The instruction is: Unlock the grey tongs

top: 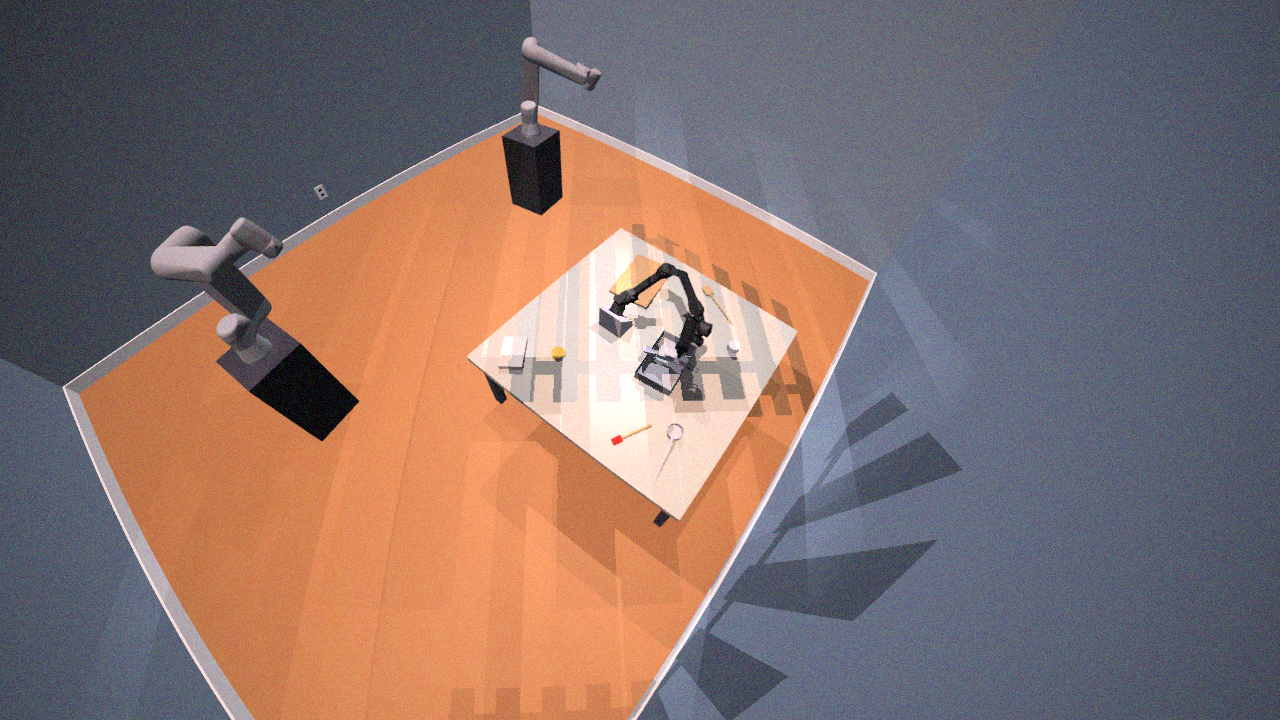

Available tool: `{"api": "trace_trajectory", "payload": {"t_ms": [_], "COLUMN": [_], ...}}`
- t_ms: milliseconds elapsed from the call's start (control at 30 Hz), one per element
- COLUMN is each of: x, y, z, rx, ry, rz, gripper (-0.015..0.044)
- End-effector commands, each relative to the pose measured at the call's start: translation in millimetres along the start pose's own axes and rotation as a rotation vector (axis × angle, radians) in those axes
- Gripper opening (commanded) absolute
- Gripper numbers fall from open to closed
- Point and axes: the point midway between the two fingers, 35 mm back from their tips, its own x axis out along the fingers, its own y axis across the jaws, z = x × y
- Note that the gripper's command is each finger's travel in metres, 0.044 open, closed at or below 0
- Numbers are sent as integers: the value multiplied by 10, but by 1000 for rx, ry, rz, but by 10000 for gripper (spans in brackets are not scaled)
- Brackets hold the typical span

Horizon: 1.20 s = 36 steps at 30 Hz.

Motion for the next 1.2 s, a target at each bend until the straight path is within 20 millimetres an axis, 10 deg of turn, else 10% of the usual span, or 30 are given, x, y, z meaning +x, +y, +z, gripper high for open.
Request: {"api": "trace_trajectory", "payload": {"t_ms": [0, 1167], "x": [-8, 341], "y": [17, 36], "z": [-39, -99], "rx": [11, 11], "ry": [26, 26], "rz": [-24, -24], "gripper": [260, 260]}}
